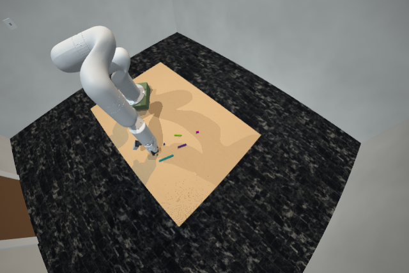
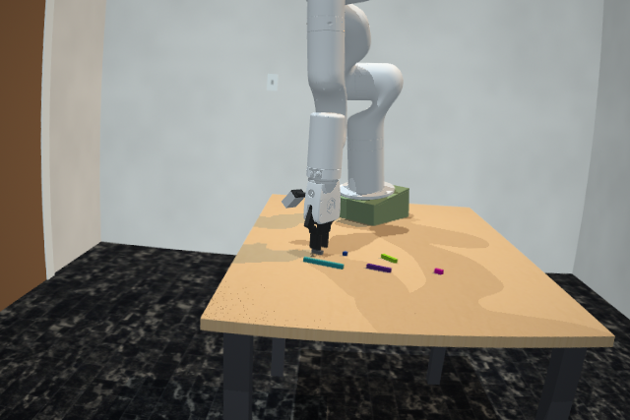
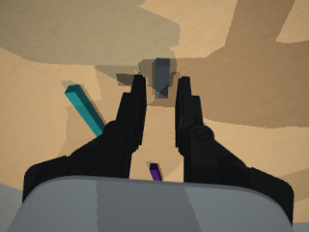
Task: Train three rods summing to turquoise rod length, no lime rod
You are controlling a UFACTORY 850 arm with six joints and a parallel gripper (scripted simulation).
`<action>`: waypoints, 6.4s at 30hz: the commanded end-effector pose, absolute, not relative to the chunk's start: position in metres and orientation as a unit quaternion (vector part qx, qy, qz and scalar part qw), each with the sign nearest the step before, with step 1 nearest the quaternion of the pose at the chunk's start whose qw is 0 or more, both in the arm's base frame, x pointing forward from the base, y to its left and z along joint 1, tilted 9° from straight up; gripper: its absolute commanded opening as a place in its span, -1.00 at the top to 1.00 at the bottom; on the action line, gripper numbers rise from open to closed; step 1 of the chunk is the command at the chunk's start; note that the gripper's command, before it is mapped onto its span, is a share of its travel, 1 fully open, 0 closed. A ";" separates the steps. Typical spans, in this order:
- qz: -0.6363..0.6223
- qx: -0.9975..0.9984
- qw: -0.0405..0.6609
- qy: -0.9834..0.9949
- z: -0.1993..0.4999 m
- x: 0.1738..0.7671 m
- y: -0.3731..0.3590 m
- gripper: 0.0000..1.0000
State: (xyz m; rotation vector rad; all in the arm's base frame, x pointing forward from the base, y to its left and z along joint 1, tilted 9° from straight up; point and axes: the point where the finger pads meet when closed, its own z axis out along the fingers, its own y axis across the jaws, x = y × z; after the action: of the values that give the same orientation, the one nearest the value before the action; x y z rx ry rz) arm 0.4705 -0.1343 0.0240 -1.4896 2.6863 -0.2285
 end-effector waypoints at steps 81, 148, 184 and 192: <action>-0.075 -0.483 0.032 0.872 0.011 0.473 -0.136 0.92; -0.075 -0.483 0.032 0.872 0.071 0.465 -0.130 0.92; -0.074 -0.487 0.031 0.870 0.109 0.464 -0.107 0.92; -0.075 -0.498 0.030 0.864 0.105 0.471 -0.040 0.92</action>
State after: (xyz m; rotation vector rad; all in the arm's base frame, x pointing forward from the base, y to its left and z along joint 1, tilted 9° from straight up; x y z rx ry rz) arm 0.4657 -0.0774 0.1056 -1.4932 2.6345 -0.3148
